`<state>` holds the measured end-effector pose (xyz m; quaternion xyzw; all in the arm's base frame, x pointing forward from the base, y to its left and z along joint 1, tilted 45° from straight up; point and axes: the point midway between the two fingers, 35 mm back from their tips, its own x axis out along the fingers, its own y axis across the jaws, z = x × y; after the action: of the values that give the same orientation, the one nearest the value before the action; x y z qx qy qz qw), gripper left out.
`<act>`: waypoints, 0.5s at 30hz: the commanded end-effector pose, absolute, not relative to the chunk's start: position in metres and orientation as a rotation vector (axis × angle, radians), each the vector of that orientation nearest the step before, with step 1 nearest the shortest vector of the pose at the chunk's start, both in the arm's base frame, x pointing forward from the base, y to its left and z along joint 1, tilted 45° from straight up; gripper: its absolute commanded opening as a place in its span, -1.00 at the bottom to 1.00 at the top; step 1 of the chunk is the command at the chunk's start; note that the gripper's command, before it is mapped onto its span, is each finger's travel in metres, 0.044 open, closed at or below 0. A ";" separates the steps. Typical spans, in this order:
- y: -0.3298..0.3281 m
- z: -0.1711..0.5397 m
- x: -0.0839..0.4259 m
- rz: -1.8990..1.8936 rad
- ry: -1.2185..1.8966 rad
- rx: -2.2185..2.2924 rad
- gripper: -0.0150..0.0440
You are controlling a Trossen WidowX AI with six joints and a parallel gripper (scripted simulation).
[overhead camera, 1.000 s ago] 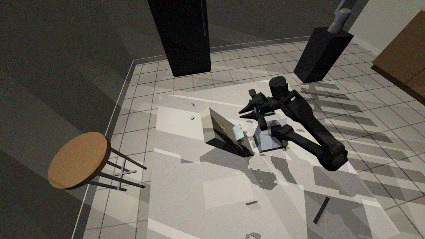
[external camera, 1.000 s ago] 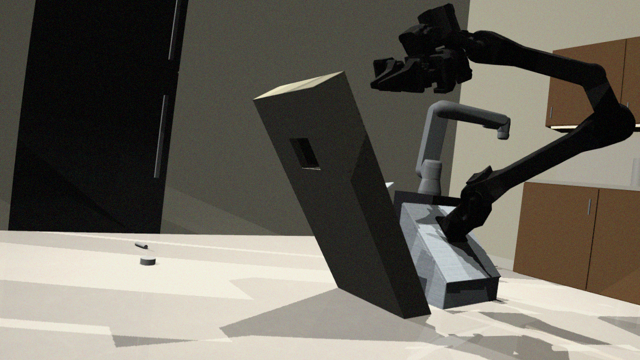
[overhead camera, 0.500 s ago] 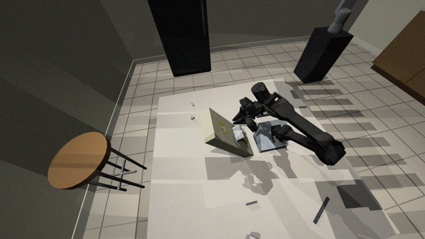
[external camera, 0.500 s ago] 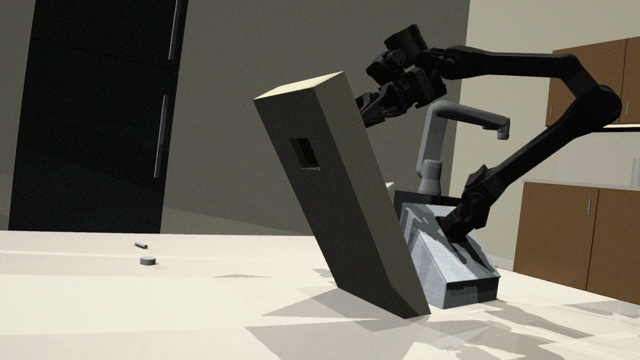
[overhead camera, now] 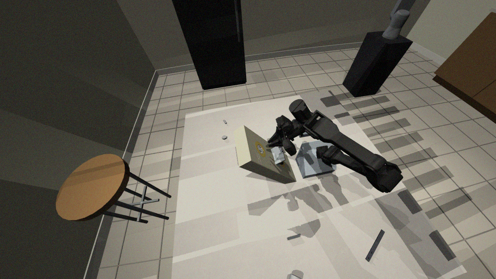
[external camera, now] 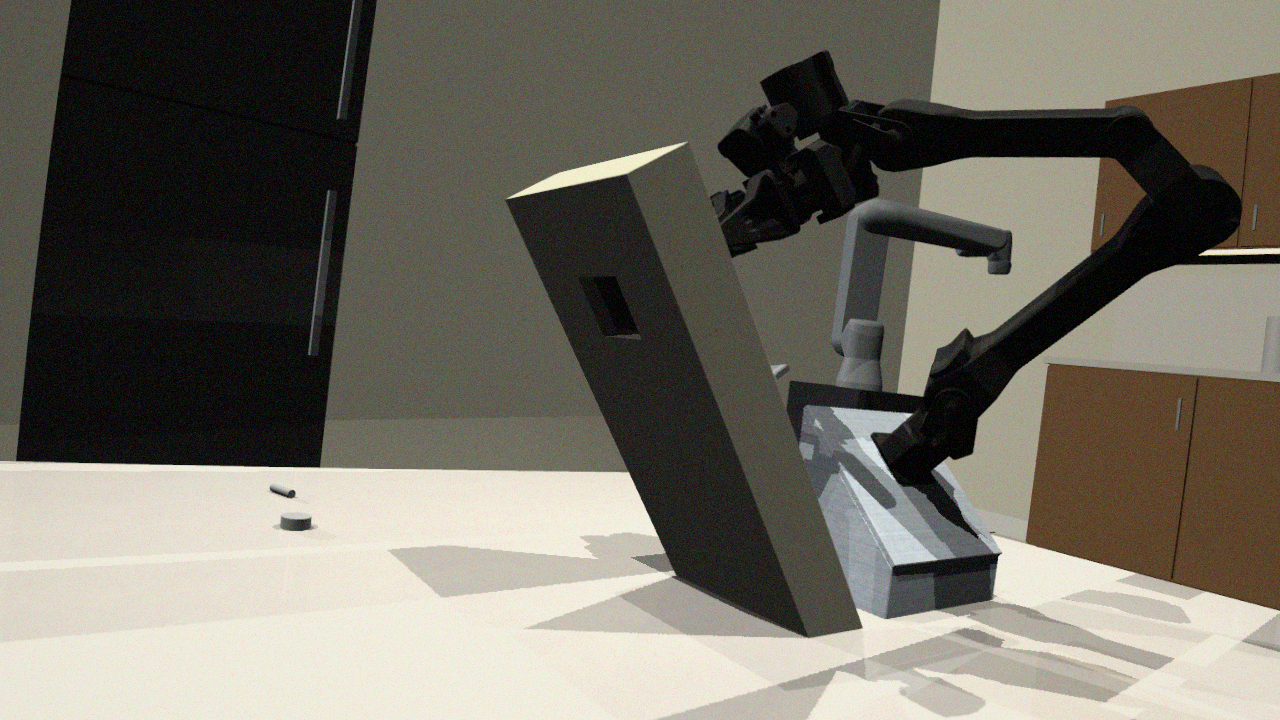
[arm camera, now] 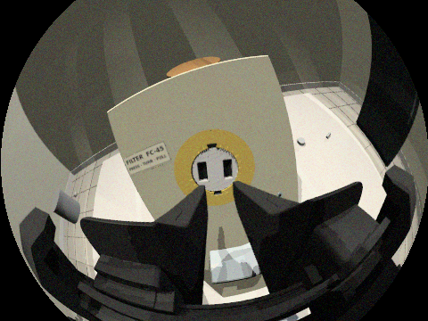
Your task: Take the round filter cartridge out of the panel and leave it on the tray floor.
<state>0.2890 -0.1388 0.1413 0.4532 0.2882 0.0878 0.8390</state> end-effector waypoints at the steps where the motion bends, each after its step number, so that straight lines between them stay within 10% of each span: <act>1: -0.135 0.135 0.294 0.179 0.618 0.966 -0.18; 15: -0.125 0.127 0.312 0.181 0.613 0.968 -0.18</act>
<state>0.3091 -0.1287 0.1321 0.4532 0.2876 0.0883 0.8391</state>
